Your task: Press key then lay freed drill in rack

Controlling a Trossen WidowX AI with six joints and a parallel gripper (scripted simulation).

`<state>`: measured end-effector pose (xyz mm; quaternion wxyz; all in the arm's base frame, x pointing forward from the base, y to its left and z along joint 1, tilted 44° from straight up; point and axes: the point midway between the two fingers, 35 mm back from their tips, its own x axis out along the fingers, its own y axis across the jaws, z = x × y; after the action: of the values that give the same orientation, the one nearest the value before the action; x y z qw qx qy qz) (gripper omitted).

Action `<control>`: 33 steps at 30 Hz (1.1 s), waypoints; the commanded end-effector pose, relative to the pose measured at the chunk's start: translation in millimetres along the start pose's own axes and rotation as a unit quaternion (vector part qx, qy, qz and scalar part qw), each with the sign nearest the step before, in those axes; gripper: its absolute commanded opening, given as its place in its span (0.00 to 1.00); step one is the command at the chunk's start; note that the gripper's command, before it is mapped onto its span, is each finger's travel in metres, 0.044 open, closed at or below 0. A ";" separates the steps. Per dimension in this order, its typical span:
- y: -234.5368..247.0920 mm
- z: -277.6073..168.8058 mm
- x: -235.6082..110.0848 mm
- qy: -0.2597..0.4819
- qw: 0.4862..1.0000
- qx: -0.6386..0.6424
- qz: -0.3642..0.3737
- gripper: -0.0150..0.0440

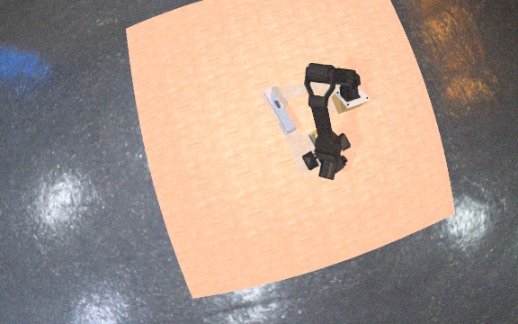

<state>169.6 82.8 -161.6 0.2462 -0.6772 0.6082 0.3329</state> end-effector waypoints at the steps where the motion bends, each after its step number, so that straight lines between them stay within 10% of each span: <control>1: 0.8 -6.0 5.6 0.009 1.000 0.000 0.004 0.25; 4: 0.8 -6.0 5.6 0.009 1.000 0.000 0.004 0.25; 21: -0.1 0.2 -2.5 0.001 1.000 0.000 0.001 1.00; 33: 1.3 0.5 -59.2 0.008 1.000 0.000 0.004 1.00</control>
<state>165.0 111.9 -126.1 0.2338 -0.6783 0.6142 0.3288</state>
